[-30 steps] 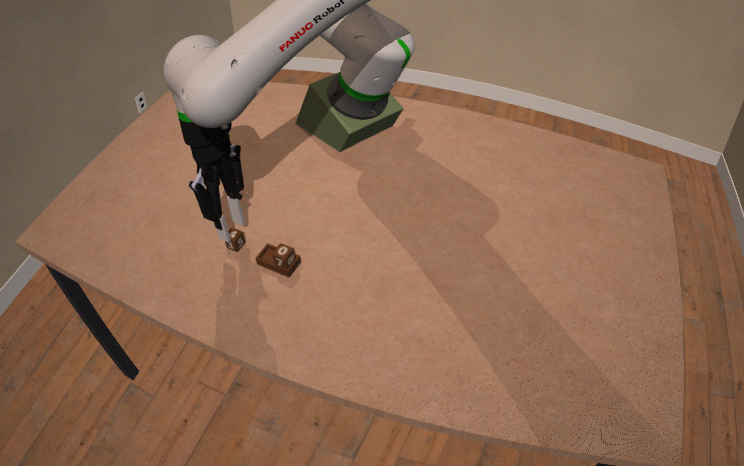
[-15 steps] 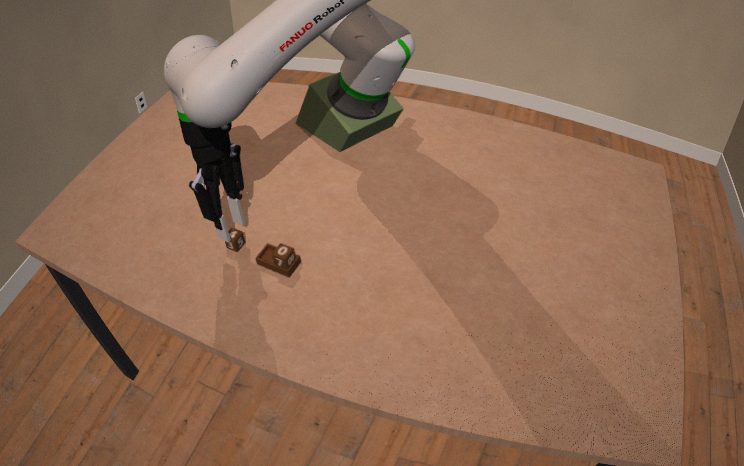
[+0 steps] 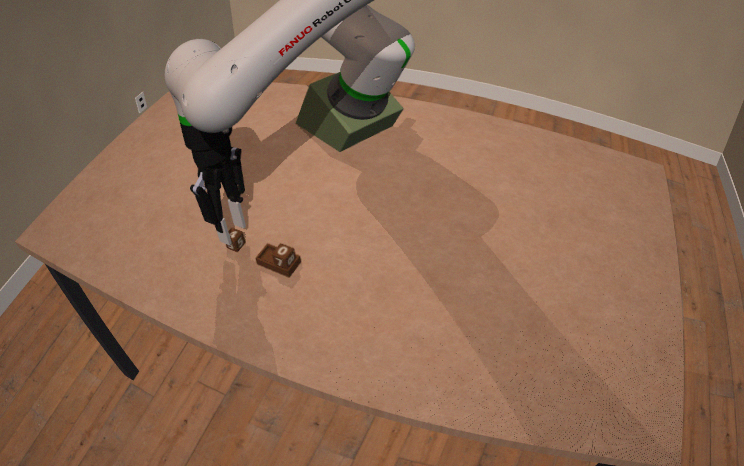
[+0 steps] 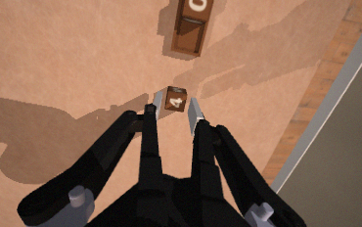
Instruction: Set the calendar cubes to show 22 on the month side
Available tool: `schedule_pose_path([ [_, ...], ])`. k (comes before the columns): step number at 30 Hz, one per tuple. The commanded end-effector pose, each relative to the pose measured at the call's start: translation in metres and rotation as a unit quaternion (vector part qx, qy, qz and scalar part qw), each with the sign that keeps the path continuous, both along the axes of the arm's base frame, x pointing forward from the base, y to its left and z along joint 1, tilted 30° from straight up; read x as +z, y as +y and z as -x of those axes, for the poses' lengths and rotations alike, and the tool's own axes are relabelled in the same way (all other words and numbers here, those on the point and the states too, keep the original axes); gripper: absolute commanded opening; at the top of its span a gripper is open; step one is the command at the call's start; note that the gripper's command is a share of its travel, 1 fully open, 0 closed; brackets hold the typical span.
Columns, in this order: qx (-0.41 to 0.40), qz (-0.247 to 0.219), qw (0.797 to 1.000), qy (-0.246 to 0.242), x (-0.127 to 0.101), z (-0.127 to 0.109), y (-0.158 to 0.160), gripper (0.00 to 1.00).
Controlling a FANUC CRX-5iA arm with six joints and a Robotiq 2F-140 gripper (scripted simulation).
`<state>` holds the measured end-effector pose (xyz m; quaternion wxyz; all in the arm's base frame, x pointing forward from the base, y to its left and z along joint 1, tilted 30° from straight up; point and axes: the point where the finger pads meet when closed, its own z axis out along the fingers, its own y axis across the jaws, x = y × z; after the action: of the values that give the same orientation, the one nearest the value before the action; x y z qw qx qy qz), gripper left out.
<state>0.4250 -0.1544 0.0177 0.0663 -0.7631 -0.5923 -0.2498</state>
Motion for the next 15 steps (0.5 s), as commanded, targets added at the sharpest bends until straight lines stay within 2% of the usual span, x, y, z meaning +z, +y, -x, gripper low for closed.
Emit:
schedule_pose_path([
  [1,0.0,0.0,1.0,0.0,-0.004,-0.002,0.002,0.29],
  [15,0.0,0.0,1.0,0.0,-0.019,-0.007,0.008,0.29],
])
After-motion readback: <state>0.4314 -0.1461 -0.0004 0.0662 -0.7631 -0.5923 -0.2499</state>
